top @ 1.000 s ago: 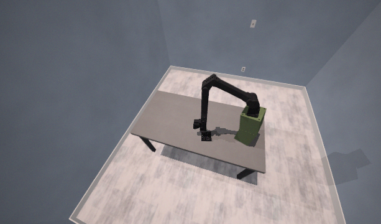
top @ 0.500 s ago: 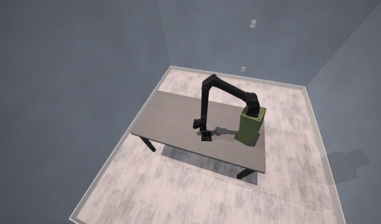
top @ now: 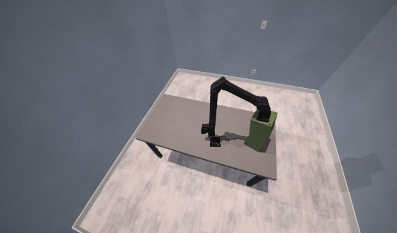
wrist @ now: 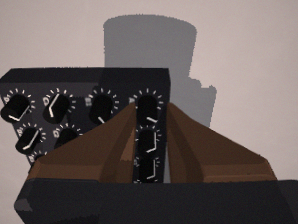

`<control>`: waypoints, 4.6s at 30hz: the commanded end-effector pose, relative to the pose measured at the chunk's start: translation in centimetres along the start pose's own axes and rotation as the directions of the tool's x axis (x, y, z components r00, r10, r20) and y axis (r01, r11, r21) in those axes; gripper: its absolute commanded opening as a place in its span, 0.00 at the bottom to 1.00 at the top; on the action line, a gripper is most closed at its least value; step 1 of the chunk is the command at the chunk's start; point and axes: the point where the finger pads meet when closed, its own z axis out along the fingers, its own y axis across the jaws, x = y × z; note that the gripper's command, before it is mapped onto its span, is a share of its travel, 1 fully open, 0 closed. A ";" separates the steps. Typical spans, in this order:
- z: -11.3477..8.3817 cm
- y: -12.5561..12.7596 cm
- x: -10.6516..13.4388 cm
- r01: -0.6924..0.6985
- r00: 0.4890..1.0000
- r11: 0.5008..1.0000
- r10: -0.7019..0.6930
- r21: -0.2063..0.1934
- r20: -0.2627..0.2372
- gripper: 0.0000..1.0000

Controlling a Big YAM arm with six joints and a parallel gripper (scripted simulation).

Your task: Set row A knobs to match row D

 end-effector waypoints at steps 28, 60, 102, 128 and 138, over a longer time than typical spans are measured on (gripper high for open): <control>-3.6 0.4 0.0 -0.007 1.000 1.000 0.007 -0.001 -0.002 0.19; -3.6 0.4 0.0 -0.007 1.000 1.000 0.007 -0.001 -0.002 0.19; -5.3 0.4 1.9 0.759 0.650 0.650 -0.760 0.018 0.019 0.19; -5.9 0.7 4.2 0.991 0.131 0.132 -0.991 0.018 0.006 0.19; -5.9 0.7 5.0 0.999 -0.047 -0.047 -0.999 0.011 0.004 0.19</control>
